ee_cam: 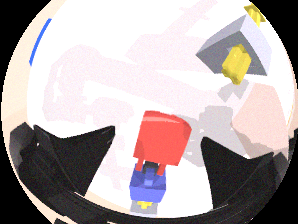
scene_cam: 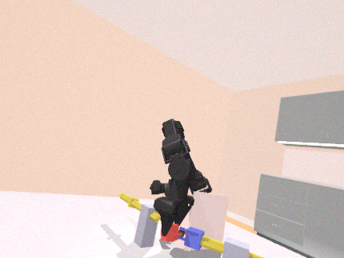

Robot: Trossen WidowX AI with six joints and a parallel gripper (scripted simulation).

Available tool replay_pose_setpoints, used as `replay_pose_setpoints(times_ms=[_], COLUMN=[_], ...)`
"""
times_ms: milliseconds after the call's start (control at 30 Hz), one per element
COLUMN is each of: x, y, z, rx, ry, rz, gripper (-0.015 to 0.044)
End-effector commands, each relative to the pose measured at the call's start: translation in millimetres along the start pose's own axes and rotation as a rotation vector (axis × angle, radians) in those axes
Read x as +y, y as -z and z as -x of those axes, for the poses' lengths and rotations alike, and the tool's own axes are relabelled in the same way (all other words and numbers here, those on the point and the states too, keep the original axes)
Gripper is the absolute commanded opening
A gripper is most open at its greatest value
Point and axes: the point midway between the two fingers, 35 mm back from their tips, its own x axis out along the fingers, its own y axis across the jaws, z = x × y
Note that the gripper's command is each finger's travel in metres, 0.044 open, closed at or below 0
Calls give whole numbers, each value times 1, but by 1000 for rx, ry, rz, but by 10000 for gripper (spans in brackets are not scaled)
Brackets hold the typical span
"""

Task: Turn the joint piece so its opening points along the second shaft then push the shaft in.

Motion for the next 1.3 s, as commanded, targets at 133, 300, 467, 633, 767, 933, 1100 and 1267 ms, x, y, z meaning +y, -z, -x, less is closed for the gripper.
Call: replay_pose_setpoints(times_ms=[133,300,467,633,767,933,1100,1267], x=[6,6,5,2,-2,-6,-6,-9], y=[0,0,0,0,0,-1,-7,-36], z=[35,56,78,99,116,131,124,89], rx=[8,9,9,9,9,8,8,4], ry=[-16,-18,-20,-21,-21,-21,-20,-11], rz=[255,429,603,777,916,1037,1037,1034], gripper=[440,440,440,440,440,440,440,440])
